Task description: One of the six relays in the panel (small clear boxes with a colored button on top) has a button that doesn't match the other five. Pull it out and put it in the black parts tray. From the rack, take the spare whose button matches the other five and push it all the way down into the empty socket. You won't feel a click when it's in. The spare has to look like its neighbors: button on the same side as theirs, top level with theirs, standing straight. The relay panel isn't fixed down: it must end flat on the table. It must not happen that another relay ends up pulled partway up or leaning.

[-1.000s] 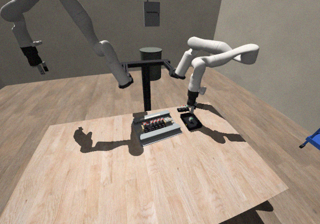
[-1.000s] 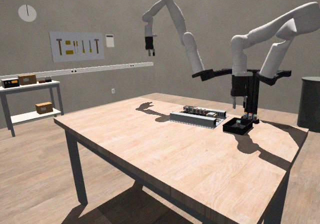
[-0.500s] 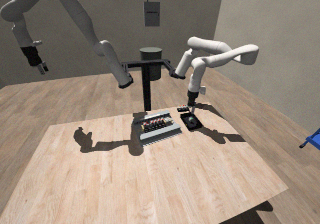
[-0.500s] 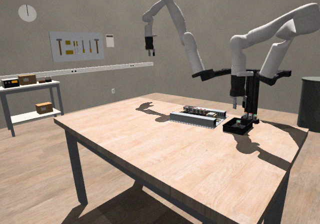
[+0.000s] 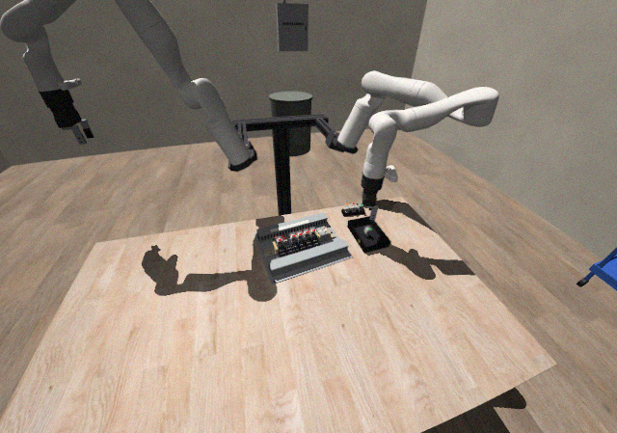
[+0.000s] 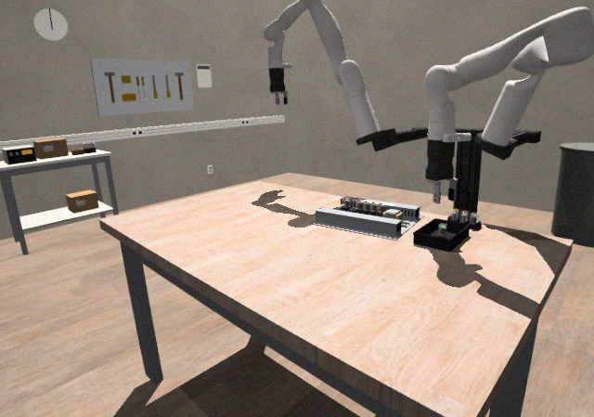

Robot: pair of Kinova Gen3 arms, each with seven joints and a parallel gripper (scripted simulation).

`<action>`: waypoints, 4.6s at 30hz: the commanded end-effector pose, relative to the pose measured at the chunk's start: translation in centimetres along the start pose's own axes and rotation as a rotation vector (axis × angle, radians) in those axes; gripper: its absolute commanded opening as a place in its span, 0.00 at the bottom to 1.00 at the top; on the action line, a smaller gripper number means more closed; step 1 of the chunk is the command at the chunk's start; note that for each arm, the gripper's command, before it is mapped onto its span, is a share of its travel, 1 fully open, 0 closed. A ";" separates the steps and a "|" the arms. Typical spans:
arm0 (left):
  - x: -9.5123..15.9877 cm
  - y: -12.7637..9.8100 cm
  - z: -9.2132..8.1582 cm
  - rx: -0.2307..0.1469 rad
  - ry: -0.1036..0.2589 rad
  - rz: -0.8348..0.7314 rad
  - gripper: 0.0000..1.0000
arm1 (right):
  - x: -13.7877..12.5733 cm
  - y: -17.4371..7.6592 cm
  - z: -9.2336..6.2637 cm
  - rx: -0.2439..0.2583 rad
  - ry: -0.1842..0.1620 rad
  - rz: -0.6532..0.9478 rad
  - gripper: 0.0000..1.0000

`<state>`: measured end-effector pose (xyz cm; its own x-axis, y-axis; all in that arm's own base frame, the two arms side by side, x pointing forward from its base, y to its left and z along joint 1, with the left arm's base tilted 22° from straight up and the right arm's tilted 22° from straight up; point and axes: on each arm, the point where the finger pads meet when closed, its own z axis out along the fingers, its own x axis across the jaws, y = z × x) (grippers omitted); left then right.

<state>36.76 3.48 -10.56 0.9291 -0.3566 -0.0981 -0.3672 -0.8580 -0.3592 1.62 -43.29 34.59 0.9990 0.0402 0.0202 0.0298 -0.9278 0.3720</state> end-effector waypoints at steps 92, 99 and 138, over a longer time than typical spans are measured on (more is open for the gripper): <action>-10.1 10.5 -1.7 0.347 -0.058 -0.347 1.00 | 0.0 0.0 0.0 -0.001 0.000 0.000 1.00; -11.8 12.3 -2.0 0.347 -0.058 -0.347 1.00 | 0.0 0.0 0.0 -0.001 0.000 0.000 1.00; -13.1 13.7 -2.2 0.347 -0.058 -0.347 1.00 | 0.0 0.0 0.0 -0.001 0.000 0.000 1.00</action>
<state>19.33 -4.46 -12.17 0.9986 -0.0419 0.0332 -0.0090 -0.7449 -0.6672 1.62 -43.29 34.59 0.9990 0.0402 0.0202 0.0298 -0.9278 0.3720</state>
